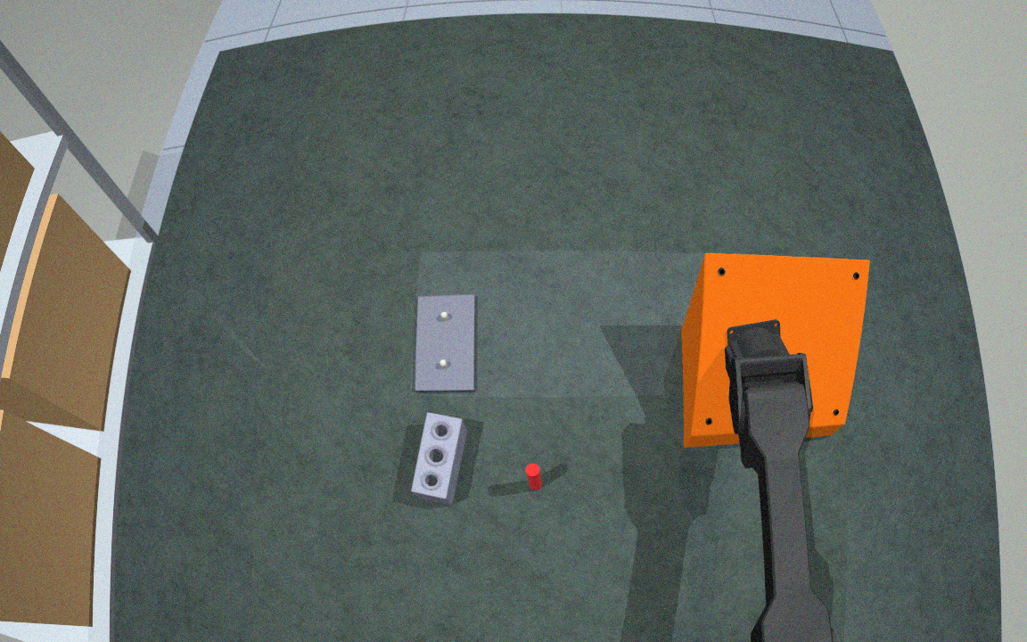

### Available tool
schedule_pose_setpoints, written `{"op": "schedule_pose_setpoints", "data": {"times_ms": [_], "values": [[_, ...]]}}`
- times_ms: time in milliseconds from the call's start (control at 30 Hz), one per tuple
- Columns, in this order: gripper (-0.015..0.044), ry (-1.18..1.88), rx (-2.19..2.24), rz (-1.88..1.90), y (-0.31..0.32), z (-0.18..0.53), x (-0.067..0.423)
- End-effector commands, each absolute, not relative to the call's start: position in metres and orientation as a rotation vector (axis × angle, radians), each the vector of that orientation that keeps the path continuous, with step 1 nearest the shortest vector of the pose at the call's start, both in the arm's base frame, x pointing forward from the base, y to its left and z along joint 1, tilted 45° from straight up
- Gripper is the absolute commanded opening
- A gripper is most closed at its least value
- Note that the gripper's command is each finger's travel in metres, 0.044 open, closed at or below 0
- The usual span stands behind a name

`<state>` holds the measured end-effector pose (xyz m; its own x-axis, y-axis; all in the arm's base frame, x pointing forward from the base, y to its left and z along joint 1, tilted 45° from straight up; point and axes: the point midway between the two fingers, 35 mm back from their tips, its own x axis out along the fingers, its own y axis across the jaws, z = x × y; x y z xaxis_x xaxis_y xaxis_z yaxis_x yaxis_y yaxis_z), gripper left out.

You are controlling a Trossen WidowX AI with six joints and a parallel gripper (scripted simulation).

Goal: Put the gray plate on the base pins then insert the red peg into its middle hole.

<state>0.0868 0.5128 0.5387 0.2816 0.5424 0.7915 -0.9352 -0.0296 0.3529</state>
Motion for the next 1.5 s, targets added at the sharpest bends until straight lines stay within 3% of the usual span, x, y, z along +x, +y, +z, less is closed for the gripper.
{"op": "schedule_pose_setpoints", "data": {"times_ms": [0, 400, 833, 1167, 1467], "values": [[0.044, -0.513, 0.766, 1.178, 0.519, 0.519, 0.145], [0.044, -0.451, 0.168, 0.947, 0.482, 0.459, 0.304], [0.044, -0.193, -0.386, 0.769, 0.371, 0.361, 0.445], [0.044, 0.14, -0.729, 0.788, 0.258, 0.254, 0.494], [0.044, 0.462, -0.841, 0.932, 0.144, 0.166, 0.482]]}}
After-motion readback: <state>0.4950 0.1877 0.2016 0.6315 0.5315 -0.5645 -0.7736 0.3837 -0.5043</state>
